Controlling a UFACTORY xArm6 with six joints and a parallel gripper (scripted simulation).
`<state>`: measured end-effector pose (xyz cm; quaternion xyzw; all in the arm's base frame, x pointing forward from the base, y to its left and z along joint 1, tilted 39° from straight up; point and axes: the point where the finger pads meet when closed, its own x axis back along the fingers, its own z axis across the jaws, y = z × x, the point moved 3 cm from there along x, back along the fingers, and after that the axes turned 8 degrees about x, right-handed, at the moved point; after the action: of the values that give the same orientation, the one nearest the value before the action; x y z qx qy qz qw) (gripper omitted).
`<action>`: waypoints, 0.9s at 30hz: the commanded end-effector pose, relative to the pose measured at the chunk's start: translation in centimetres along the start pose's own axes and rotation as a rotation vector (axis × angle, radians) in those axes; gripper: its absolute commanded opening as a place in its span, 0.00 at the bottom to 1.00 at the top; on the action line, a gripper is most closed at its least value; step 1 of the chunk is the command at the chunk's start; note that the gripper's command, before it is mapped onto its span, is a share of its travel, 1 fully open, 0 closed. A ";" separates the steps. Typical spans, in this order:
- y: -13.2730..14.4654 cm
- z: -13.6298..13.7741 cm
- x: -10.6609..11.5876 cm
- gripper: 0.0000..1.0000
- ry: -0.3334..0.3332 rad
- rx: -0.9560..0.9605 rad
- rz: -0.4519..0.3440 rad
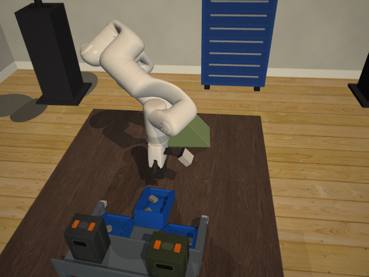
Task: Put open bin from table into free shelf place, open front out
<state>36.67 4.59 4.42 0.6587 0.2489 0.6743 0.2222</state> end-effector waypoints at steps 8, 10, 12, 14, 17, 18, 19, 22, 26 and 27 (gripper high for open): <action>0.0 0.2 0.2 0.33 0.002 -0.001 0.001; 0.0 0.2 0.2 0.33 0.002 -0.001 0.001; 0.0 0.3 0.2 0.33 0.002 -0.001 0.001; 0.0 0.4 0.2 0.33 0.002 -0.001 0.001; 0.0 0.5 0.2 0.33 0.002 -0.001 0.001; 0.0 0.5 0.2 0.33 0.002 -0.001 0.001; 0.0 0.5 0.2 0.33 0.002 -0.001 0.001; 0.0 0.5 0.2 0.33 0.002 -0.001 0.001; 0.0 0.5 0.2 0.33 0.002 -0.001 0.001; 0.0 0.5 0.2 0.33 0.002 -0.001 0.001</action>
<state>37.05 4.63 4.55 0.6588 0.2490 0.6743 0.2222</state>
